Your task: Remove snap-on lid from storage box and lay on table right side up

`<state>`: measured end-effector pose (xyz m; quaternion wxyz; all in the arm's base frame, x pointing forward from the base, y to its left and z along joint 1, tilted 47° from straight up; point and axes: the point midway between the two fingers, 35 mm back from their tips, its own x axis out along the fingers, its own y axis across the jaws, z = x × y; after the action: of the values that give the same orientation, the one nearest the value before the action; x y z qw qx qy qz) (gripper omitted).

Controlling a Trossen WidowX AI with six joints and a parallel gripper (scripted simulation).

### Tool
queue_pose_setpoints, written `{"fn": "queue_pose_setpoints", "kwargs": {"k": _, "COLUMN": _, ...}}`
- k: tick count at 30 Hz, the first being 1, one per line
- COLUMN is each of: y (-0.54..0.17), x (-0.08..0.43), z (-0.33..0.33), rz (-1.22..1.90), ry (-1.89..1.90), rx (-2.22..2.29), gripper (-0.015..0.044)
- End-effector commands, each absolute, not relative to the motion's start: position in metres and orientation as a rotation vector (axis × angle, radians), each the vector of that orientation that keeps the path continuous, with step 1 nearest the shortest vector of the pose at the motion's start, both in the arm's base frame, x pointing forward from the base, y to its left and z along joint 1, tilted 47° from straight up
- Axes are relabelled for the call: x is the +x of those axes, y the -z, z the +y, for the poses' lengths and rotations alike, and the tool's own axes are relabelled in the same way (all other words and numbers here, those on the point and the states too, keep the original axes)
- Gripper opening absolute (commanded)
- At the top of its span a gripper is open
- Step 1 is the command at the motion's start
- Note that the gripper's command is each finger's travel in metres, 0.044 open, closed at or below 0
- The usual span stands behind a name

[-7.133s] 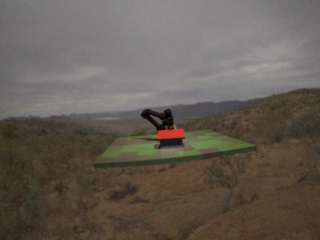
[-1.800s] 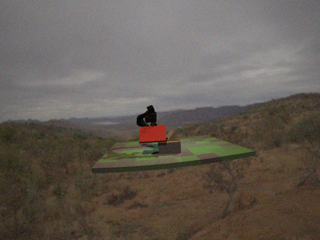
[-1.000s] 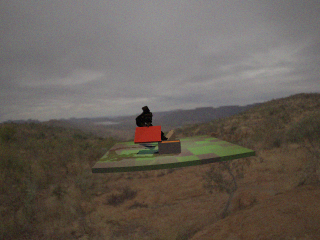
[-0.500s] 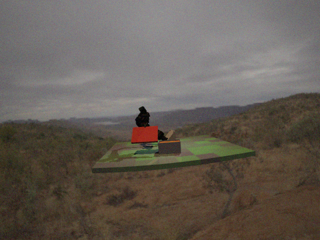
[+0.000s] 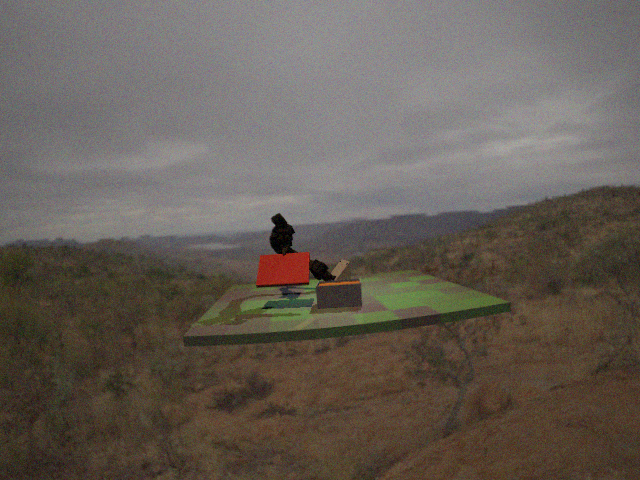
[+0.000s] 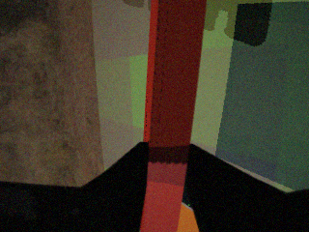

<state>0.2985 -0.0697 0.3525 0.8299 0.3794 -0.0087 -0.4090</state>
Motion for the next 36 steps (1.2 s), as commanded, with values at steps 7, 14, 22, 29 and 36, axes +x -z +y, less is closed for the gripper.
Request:
{"fn": "queue_pose_setpoints", "kwargs": {"k": 7, "y": -0.371, "x": 0.289, "z": -0.08, "rz": -0.024, "ry": 0.852, "rx": 0.813, "gripper": 0.0}}
{"fn": "queue_pose_setpoints", "kwargs": {"k": 14, "y": -0.381, "x": 0.282, "z": -0.088, "rz": -0.024, "ry": 0.852, "rx": 0.813, "gripper": 0.0}}
{"fn": "queue_pose_setpoints", "kwargs": {"k": 22, "y": -0.381, "x": 0.281, "z": -0.09, "rz": -0.025, "ry": 0.851, "rx": 0.813, "gripper": 0.0}}
{"fn": "queue_pose_setpoints", "kwargs": {"k": 29, "y": -0.373, "x": 0.282, "z": -0.095, "rz": -0.025, "ry": 0.851, "rx": 0.813, "gripper": 0.0}}
{"fn": "queue_pose_setpoints", "kwargs": {"k": 36, "y": -0.368, "x": 0.281, "z": -0.1, "rz": -0.026, "ry": 0.851, "rx": 0.813, "gripper": 0.0}}
